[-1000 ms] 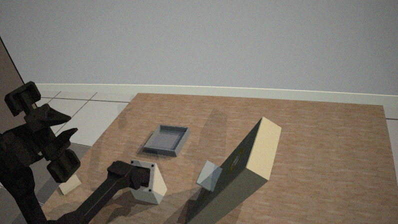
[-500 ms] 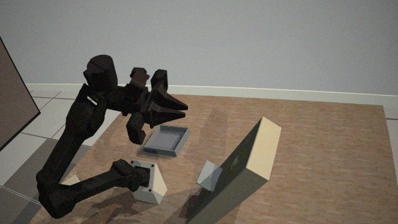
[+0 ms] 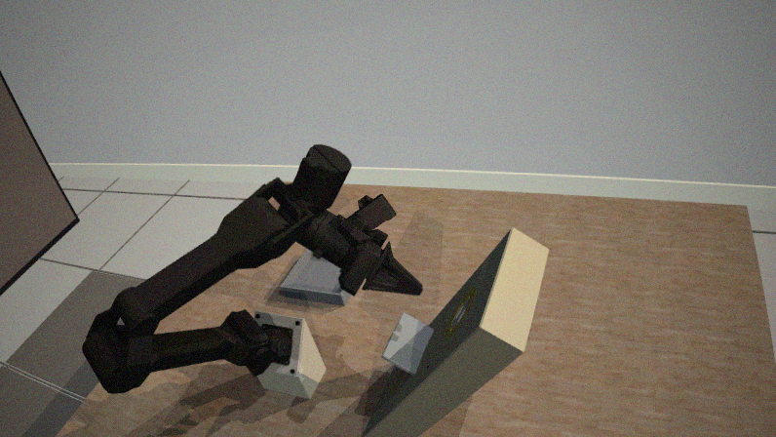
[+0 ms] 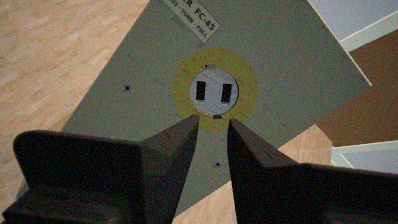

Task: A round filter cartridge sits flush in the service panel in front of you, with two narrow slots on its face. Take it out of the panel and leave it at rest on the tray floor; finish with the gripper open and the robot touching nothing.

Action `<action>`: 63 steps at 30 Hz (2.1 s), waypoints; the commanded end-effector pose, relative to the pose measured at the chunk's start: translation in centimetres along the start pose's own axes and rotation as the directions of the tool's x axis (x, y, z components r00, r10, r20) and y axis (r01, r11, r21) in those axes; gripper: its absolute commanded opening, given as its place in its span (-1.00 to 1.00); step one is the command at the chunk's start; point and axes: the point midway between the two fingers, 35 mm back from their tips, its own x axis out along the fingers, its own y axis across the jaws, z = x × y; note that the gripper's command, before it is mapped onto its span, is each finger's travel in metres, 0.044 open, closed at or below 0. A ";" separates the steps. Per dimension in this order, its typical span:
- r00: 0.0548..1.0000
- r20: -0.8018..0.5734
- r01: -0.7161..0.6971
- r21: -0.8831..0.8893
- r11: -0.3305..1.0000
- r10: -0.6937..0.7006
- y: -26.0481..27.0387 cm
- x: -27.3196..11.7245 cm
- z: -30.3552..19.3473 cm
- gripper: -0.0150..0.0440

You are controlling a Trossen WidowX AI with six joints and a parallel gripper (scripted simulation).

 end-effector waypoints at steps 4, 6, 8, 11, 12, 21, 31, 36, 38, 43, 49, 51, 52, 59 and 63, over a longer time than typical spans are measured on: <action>1.000 -0.003 -0.005 -0.010 1.000 0.005 0.1 0.6 0.0 -0.19; 1.000 -0.004 -0.007 -0.010 1.000 0.007 0.2 0.9 0.0 -0.19; 1.000 -0.004 -0.008 -0.009 1.000 0.008 0.2 1.3 0.1 -0.19; 1.000 -0.004 -0.009 -0.009 1.000 0.009 0.2 1.8 0.1 -0.19; 1.000 -0.005 -0.009 -0.009 1.000 0.009 0.2 1.9 0.1 -0.19; 1.000 -0.004 -0.009 -0.008 1.000 0.009 0.2 3.4 0.1 -0.19; 1.000 -0.002 -0.003 -0.008 1.000 0.003 0.1 5.0 0.0 -0.19; 1.000 -0.001 0.001 -0.009 1.000 -0.001 0.0 5.7 -0.1 -0.19; 1.000 -0.001 0.001 -0.009 1.000 -0.001 0.0 5.7 -0.1 -0.19; 1.000 -0.001 0.001 -0.009 1.000 -0.001 0.0 5.7 0.0 -0.19; 1.000 -0.001 0.001 -0.009 1.000 -0.001 0.0 5.7 0.0 -0.19; 1.000 -0.001 0.001 -0.009 1.000 -0.001 0.0 5.7 0.0 -0.19; 1.000 -0.001 0.001 -0.009 1.000 -0.001 0.0 5.7 0.0 -0.19; 1.000 -0.001 0.001 -0.009 1.000 -0.001 0.0 5.7 0.0 -0.19; 1.000 -0.001 0.002 -0.009 1.000 -0.002 0.0 6.0 0.0 -0.19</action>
